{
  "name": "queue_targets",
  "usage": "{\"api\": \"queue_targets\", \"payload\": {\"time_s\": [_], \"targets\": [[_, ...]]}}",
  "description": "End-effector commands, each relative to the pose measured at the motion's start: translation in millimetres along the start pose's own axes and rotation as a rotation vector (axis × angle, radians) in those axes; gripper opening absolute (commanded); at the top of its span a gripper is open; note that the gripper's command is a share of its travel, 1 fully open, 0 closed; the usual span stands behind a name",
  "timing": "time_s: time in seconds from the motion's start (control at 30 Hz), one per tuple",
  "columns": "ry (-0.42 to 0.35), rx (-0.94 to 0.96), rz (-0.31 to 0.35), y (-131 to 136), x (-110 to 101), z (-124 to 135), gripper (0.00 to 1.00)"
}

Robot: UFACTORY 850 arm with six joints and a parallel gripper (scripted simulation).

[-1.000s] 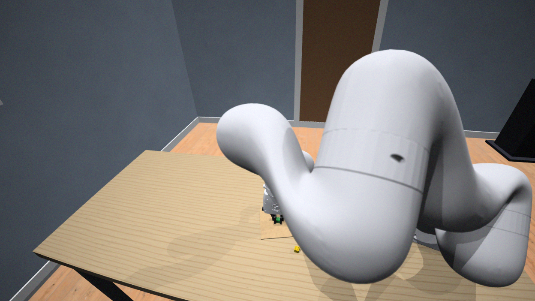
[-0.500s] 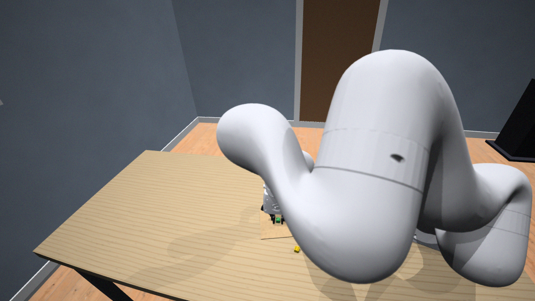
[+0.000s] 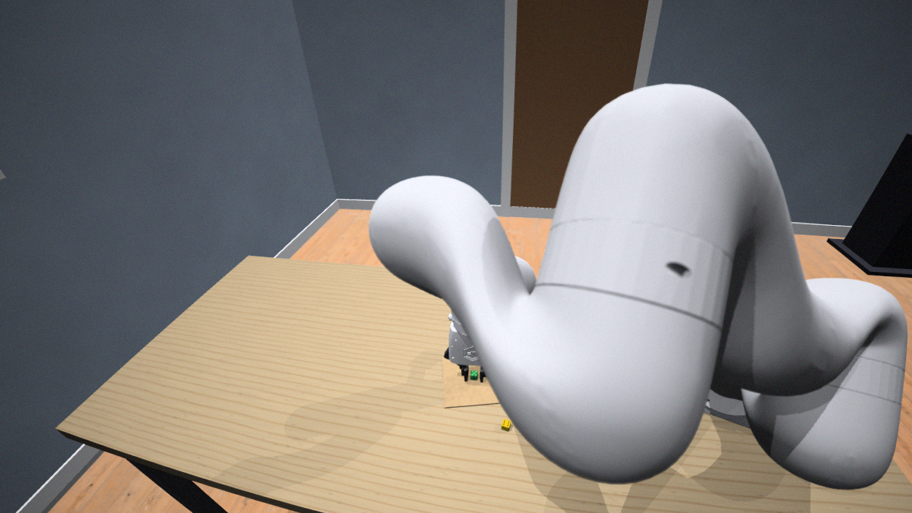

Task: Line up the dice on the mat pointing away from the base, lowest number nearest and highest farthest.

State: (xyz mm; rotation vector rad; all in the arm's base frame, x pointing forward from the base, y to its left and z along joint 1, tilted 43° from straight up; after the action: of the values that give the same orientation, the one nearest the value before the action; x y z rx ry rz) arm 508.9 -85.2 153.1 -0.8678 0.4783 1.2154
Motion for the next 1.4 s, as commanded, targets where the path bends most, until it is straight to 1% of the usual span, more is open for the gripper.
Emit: {"api": "queue_targets", "payload": {"time_s": [0.0, 0.1, 0.2, 0.27, 0.5, 0.63, 0.77, 0.93, 0.97, 1.37], "targets": [[0.001, -0.001, -0.001, -1, -5, 0, 0.31], [0.001, -0.001, -0.001, -1, -14, 0, 0.31], [0.001, -0.001, -0.001, -1, -28, 0, 0.31], [0.001, -0.001, -0.001, -1, -28, 0, 0.31], [0.001, -0.001, -0.001, -1, -66, 0, 0.31], [0.001, -0.001, -0.001, 0, -82, 0, 0.31], [0.001, -0.001, -0.001, 0, -89, 0, 0.31], [0.001, -0.001, -0.001, 0, -90, 0, 0.31], [0.001, -0.001, -0.001, 0, -90, 0, 1.0], [0.001, -0.001, -0.001, 0, -90, 0, 1.0]]}}
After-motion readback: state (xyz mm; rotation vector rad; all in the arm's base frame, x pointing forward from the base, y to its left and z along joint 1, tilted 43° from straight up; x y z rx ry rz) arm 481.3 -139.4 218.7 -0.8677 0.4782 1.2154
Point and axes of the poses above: the point where the finger pads meet when closed, its own x axis out along the fingers, its own y axis across the jaws, z = x × y, the point moved 6 cm from there along -x, back along the fingers, and after that the axes turned 4 degrees about -x, right-handed, at the moved point
